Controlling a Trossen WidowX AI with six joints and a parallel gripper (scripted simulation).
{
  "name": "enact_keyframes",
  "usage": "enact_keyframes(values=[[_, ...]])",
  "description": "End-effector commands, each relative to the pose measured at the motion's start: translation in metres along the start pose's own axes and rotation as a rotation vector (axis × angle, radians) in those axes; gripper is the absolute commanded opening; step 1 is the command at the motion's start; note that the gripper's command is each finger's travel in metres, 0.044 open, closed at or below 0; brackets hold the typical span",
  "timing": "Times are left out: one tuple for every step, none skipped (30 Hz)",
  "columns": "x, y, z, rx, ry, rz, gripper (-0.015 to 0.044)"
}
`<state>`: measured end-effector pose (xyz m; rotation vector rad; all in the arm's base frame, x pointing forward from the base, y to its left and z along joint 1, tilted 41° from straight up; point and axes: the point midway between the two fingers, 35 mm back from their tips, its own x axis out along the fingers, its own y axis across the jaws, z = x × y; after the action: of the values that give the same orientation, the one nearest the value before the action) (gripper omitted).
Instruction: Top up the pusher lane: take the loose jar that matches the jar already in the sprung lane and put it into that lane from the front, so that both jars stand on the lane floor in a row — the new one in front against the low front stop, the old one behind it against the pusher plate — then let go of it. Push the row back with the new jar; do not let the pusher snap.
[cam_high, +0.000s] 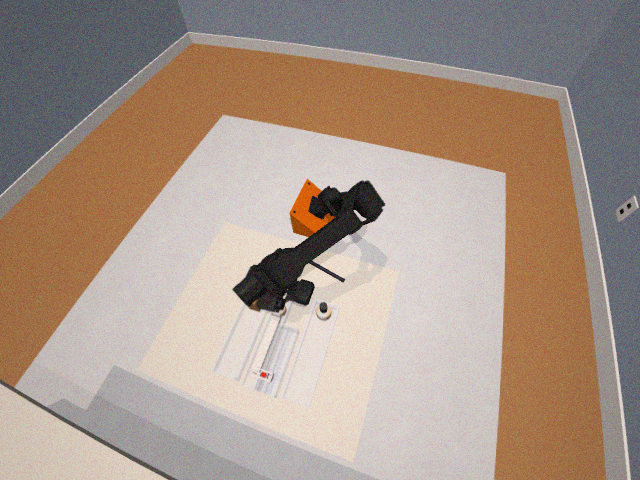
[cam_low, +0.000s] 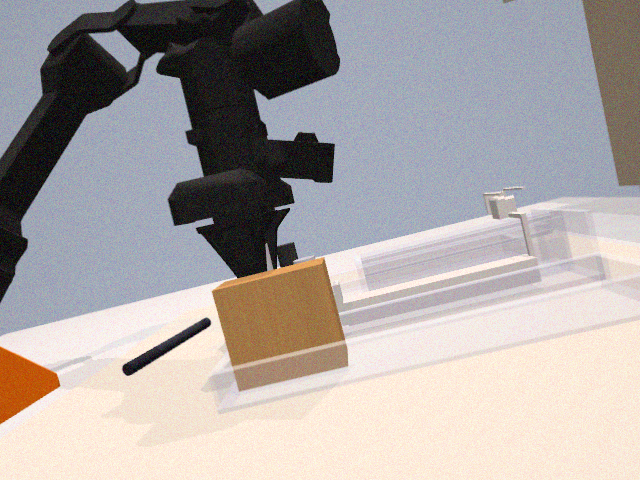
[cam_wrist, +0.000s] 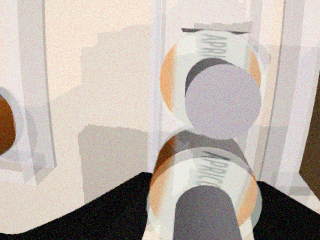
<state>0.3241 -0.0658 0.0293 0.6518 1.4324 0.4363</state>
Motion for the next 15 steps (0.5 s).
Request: enact_keyframes(values=[[-0.0033,0.0010,0.0080,-0.015,-0.028,0.001,0.0000],[-0.0033,0.0010,0.0080,-0.015,-0.028,0.001,0.0000],[-0.0033,0.0010,0.0080,-0.015,-0.028,0.001,0.0000],[-0.0033,0.0010,0.0080,-0.015,-0.028,0.001,0.0000],[-0.0033,0.0010,0.0080,-0.015,-0.028,0.001,0.0000],[-0.0033,0.0010,0.0080,-0.015,-0.028,0.001,0.0000],[-0.0033,0.0010,0.0080,-0.015,-0.028,0.001,0.0000],[-0.0033,0.0010,0.0080,-0.015,-0.028,0.001,0.0000],[-0.0033,0.0010,0.0080,-0.015,-0.028,0.001,0.0000],[-0.0032,0.0010,0.0080,-0.015,-0.028,0.001,0.0000],[-0.0031,0.0010,0.0080,-0.015,-0.028,0.001,0.0000],[-0.0029,0.0010,0.0080,-0.015,-0.028,0.001,0.0000],[-0.0026,0.0010,0.0080,-0.015,-0.028,0.001,0.0000],[-0.0023,0.0010,0.0080,-0.015,-0.028,0.001,0.0000],[-0.0020,0.0010,0.0080,-0.015,-0.028,0.001,0.0000]])
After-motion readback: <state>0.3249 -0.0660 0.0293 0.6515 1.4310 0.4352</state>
